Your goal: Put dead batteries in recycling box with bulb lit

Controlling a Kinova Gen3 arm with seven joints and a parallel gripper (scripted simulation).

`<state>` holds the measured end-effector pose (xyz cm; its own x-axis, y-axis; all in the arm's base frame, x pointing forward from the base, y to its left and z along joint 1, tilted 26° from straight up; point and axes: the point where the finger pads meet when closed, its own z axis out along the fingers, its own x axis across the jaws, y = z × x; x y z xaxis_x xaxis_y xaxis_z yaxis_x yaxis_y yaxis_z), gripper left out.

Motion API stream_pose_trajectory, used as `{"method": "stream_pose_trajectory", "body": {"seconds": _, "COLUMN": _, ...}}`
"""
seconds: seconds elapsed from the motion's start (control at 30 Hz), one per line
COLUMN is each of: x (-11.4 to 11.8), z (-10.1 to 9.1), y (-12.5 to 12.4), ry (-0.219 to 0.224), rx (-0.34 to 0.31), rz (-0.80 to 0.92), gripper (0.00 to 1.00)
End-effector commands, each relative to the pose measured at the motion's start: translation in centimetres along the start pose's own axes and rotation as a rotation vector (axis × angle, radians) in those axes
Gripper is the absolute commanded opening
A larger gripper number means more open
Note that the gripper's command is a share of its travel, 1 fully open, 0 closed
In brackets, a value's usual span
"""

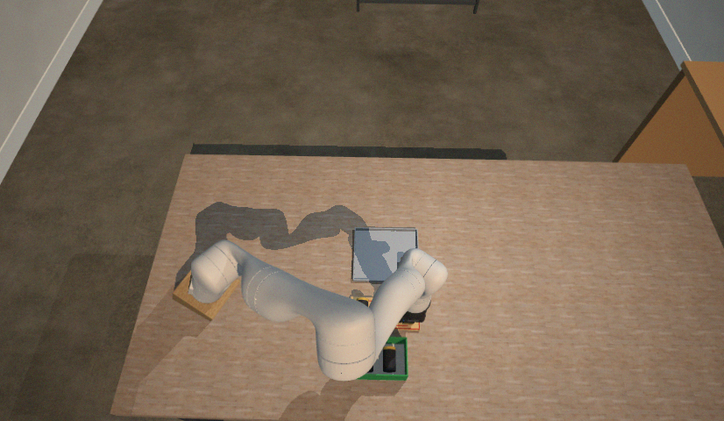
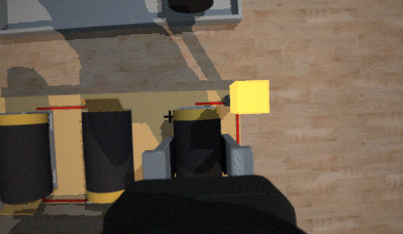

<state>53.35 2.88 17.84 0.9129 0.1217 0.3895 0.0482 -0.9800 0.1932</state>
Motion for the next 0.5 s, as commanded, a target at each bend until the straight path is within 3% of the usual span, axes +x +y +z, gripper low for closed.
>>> {"method": "stream_pose_trajectory", "body": {"seconds": 0.0, "x": 0.02, "z": -0.05, "y": -0.1, "ry": 0.001, "rx": 0.001, "rz": -0.001, "gripper": 0.57}}
{"method": "stream_pose_trajectory", "body": {"seconds": 0.2, "x": 0.02, "z": -0.05, "y": -0.1, "ry": 0.001, "rx": 0.001, "rz": -0.001, "gripper": 0.57}}
{"method": "stream_pose_trajectory", "body": {"seconds": 0.23, "x": 0.02, "z": -0.05, "y": -0.1, "ry": 0.001, "rx": 0.001, "rz": -0.001, "gripper": 0.9}}
{"method": "stream_pose_trajectory", "body": {"seconds": 0.47, "x": 0.02, "z": -0.05, "y": -0.1, "ry": 0.001, "rx": 0.001, "rz": -0.001, "gripper": 0.9}}
